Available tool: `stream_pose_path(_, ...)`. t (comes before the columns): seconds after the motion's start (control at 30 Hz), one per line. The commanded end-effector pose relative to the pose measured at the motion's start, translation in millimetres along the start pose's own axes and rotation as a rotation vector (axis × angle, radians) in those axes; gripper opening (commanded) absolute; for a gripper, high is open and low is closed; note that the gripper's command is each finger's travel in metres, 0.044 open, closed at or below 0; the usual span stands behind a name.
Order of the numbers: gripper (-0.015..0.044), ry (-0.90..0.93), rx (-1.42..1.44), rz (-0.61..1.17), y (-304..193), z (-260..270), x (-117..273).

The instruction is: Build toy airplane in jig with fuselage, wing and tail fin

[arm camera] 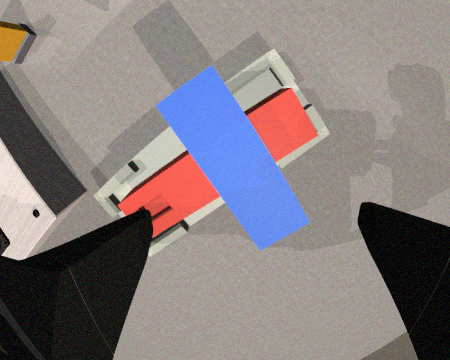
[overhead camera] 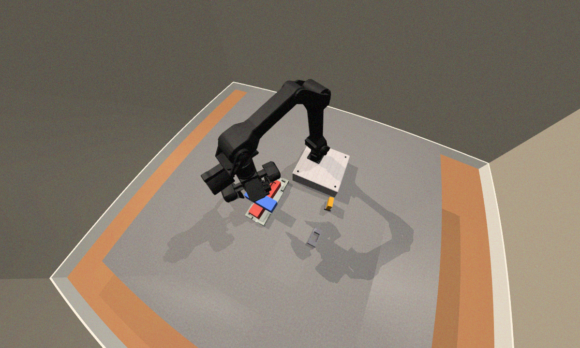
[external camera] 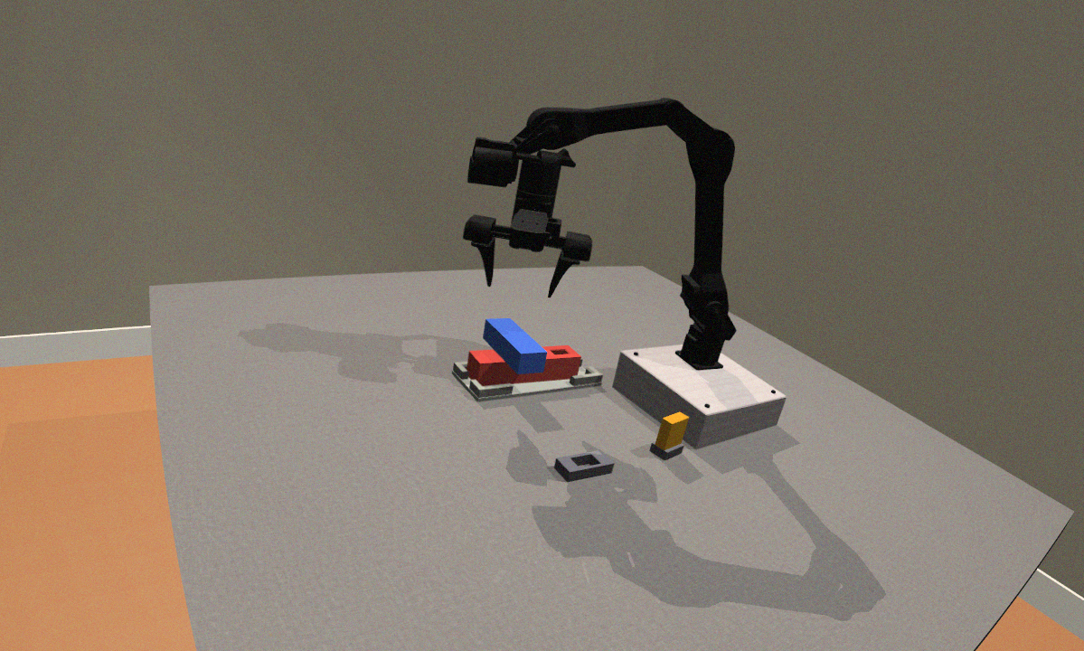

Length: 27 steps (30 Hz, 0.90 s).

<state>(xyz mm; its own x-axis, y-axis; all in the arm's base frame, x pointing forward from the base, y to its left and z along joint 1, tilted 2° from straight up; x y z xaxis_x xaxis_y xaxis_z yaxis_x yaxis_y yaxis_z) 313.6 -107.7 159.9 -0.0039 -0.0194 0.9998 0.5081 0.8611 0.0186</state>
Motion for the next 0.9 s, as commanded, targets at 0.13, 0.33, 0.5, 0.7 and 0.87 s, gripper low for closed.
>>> stream_pose_path(0.13,0.044,0.003,-0.782,0.001,0,-1,1)
stream_pose_path(0.33,0.044,0.003,-0.798,0.001,0,-1,1)
stream_pose_path(0.5,0.044,0.003,-0.798,0.001,0,-1,1)
stream_pose_path(0.7,0.044,0.005,-0.798,-0.002,60,42,4)
stream_pose_path(0.87,0.044,0.01,-0.798,-0.005,110,100,5)
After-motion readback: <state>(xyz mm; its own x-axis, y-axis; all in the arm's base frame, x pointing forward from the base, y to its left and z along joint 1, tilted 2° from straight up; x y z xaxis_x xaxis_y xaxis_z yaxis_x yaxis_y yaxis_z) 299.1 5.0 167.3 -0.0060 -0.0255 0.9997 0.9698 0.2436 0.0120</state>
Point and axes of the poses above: the point midway between the two fingers, 35 mm back from their tips, its own x axis back along the fingers, its own z axis across the jaws, y = z × x, the point moved 4 cm from there along x, back along the fingers, and after that the axes turned 1 degree about x, right-handed, at the moved point
